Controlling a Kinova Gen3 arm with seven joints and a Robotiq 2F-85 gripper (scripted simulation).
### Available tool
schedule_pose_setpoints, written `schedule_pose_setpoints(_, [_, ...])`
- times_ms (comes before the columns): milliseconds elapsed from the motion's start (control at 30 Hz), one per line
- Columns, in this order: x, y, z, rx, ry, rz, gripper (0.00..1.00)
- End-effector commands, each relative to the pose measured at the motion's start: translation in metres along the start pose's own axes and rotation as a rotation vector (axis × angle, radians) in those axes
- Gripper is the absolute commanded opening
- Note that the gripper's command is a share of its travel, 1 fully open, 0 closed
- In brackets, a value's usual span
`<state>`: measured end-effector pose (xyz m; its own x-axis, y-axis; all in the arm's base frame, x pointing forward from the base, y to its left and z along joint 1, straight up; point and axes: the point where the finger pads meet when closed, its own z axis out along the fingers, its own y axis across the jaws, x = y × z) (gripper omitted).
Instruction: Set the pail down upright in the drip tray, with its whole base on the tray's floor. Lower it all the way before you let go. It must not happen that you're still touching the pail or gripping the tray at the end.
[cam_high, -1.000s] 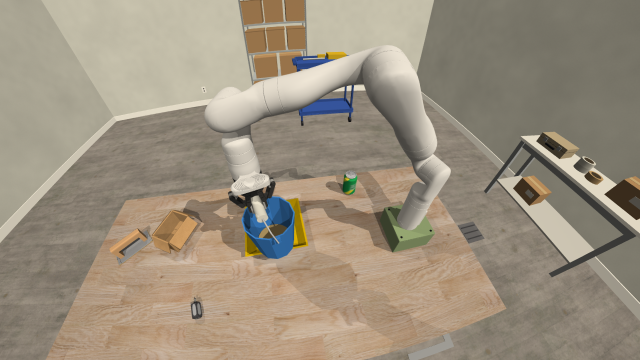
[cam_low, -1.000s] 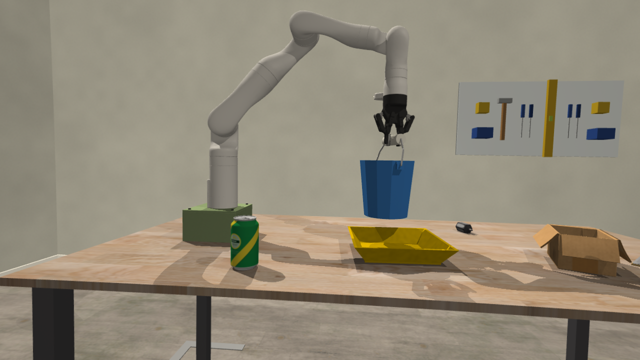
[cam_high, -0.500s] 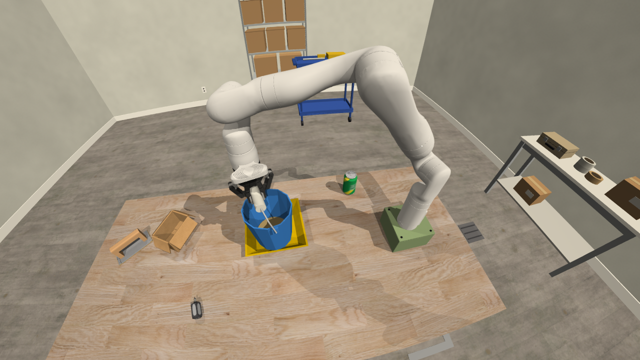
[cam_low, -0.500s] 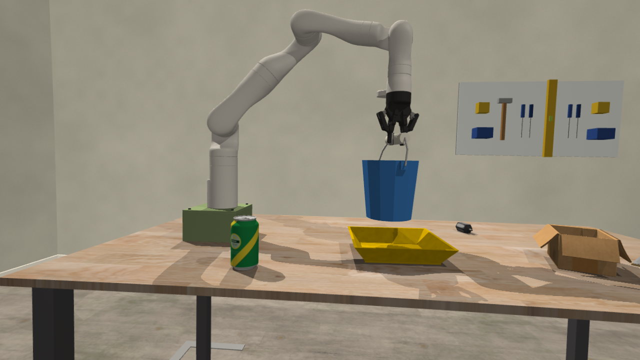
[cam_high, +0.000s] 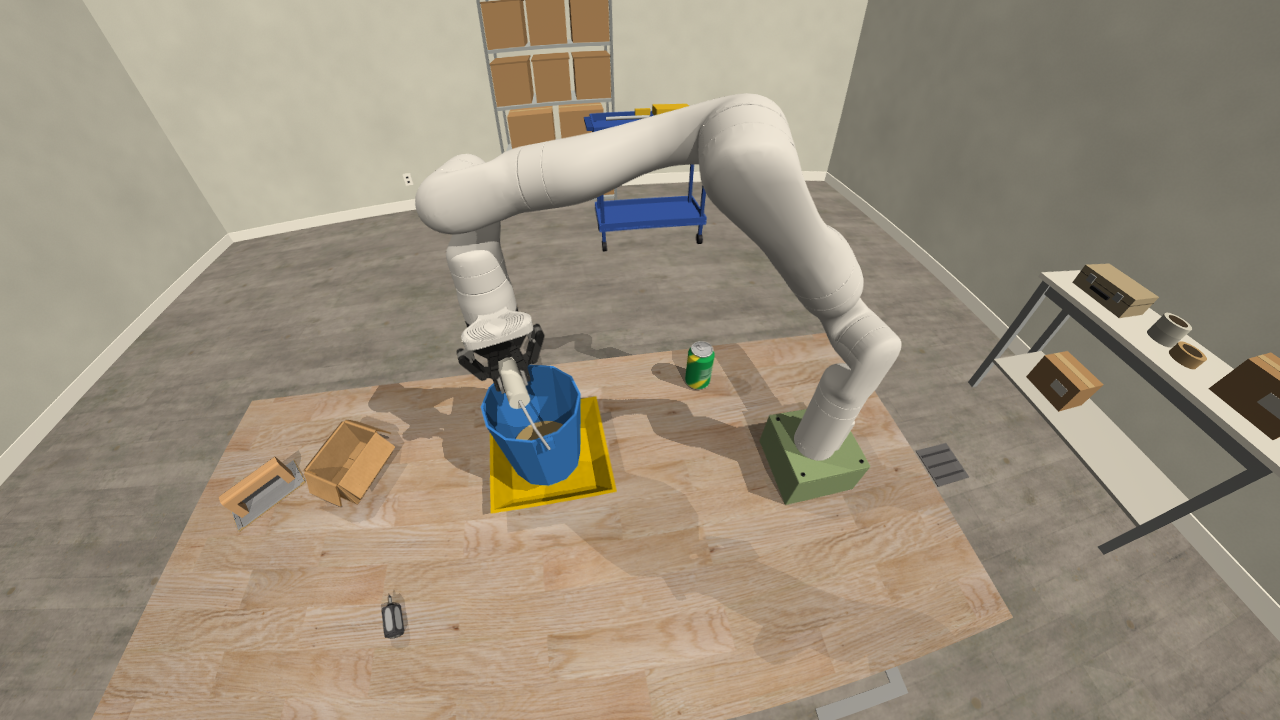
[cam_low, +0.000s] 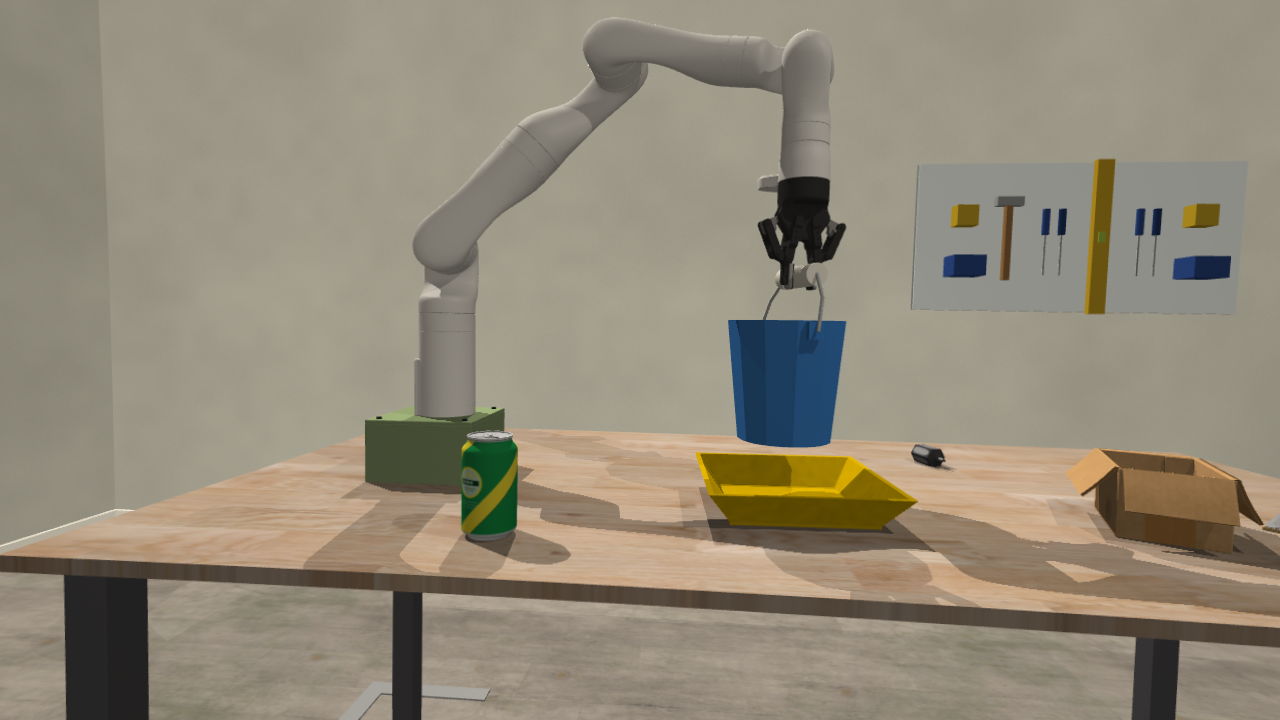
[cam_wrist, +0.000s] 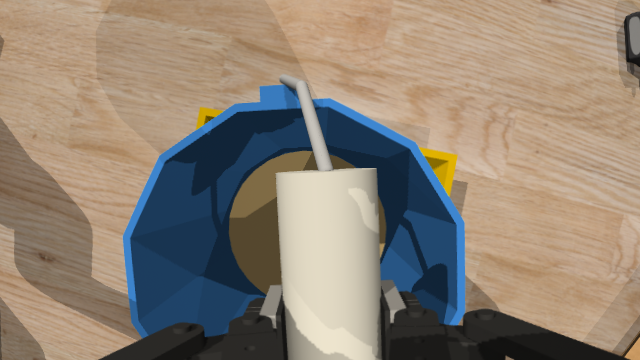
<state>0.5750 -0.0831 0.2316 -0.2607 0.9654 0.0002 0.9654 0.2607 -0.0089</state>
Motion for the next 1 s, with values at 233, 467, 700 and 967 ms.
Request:
schedule_pose_setpoints(233, [-0.02, -0.003, -0.001, -0.002, -0.001, 0.006, 0.1])
schedule_pose_setpoints(467, [-0.026, -0.004, -0.001, -0.002, -0.001, 0.006, 0.1])
schedule_pose_setpoints(700, [-0.033, -0.005, -0.001, -0.002, -0.001, 0.006, 0.1])
schedule_pose_setpoints(967, [-0.038, -0.006, -0.001, -0.002, -0.001, 0.006, 0.1])
